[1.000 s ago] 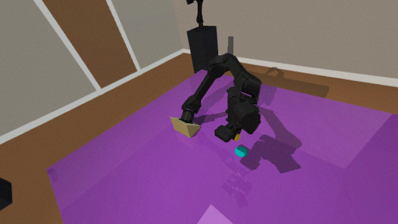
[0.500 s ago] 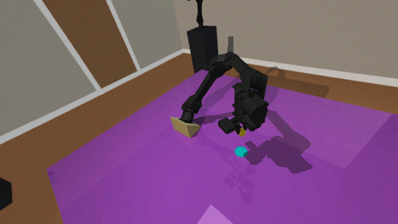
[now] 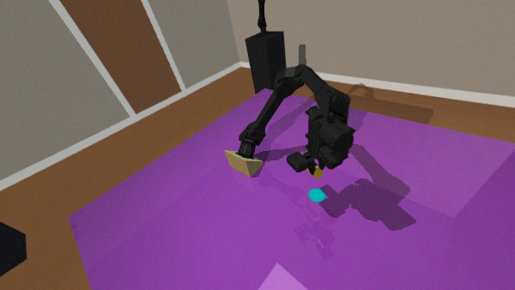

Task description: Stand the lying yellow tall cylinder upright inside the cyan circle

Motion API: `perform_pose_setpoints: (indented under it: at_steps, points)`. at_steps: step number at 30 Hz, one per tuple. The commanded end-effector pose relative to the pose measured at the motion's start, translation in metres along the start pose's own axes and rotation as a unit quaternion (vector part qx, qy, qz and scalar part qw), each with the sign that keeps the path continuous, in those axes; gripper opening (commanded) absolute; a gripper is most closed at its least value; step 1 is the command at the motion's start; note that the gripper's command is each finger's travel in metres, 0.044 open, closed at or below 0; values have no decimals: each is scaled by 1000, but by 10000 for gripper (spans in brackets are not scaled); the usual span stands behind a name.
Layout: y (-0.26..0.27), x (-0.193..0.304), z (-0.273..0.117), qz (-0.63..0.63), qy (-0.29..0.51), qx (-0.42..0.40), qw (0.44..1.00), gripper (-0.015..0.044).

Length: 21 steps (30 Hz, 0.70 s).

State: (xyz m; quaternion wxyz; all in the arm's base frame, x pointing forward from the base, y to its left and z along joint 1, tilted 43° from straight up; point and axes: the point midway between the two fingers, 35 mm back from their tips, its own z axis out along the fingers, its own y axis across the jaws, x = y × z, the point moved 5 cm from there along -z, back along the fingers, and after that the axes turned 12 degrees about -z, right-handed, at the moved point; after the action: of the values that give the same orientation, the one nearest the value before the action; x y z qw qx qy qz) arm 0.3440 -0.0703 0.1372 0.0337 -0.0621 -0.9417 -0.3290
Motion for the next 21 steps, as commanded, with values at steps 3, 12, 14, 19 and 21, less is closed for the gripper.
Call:
perform_pose_setpoints:
  at_steps: [3, 12, 14, 19, 21]
  points:
    - [2, 2, 1, -5, -13, 18, 1000, 105]
    - [1, 2, 6, -9, -29, 40, 999, 105]
    - [1, 2, 7, -10, -32, 45, 998, 105]
    - [1, 3, 10, -12, -42, 58, 997, 105]
    - [1, 3, 11, -13, -46, 62, 997, 105]
